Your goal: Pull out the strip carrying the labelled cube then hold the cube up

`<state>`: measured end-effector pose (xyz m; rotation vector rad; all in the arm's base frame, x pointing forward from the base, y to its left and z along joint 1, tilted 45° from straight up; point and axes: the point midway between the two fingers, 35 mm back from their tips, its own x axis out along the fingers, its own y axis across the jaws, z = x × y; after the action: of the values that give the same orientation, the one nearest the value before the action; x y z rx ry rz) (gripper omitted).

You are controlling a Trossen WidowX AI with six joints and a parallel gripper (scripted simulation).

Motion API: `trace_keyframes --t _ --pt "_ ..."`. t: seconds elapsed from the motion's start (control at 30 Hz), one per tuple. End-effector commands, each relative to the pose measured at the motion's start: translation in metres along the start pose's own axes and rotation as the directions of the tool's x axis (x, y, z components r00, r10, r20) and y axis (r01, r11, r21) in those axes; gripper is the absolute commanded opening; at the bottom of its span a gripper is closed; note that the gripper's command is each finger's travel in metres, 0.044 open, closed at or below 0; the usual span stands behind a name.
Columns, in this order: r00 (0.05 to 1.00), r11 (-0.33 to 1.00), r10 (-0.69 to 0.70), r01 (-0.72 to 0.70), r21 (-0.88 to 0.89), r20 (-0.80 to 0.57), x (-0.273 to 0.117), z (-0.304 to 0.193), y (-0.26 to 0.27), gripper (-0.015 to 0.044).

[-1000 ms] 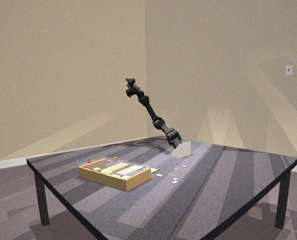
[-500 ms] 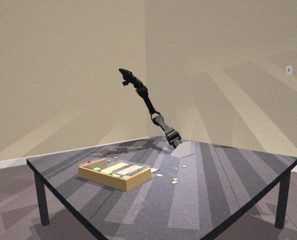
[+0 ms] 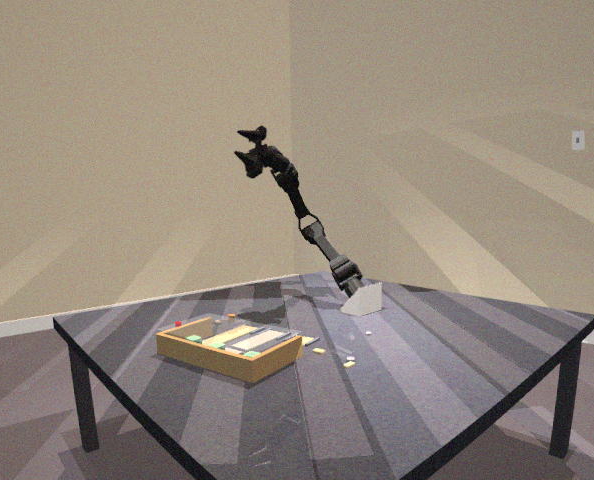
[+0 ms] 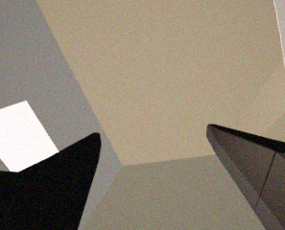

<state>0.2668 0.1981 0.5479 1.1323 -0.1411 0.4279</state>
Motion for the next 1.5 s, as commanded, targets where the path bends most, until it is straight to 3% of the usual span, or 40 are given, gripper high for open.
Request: trace_keyframes --t 0.0,0.2,0.4,0.6,0.8,1.33,1.47 --pt "0.986 0.958 -0.164 0.151 -0.244 -0.033 0.011 -0.042 -0.061 0.04" --pt "0.928 0.779 -0.37 0.284 -0.559 -0.045 0.01 -0.088 -0.145 0.04" --pt "0.829 0.474 -0.559 0.305 -0.826 -0.014 -0.01 -0.12 -0.232 0.04" --pt "0.698 0.088 -0.713 0.179 -0.98 0.063 -0.049 -0.138 -0.318 0.04" --pt "0.557 -0.27 -0.811 -0.087 -0.959 0.178 -0.103 -0.138 -0.392 0.04" --pt "0.543 -0.302 -0.818 -0.121 -0.946 0.192 -0.109 -0.137 -0.399 0.04" --pt "0.464 -0.321 -0.858 -0.15 -0.935 0.221 -0.093 -0.128 -0.41 0.0295"
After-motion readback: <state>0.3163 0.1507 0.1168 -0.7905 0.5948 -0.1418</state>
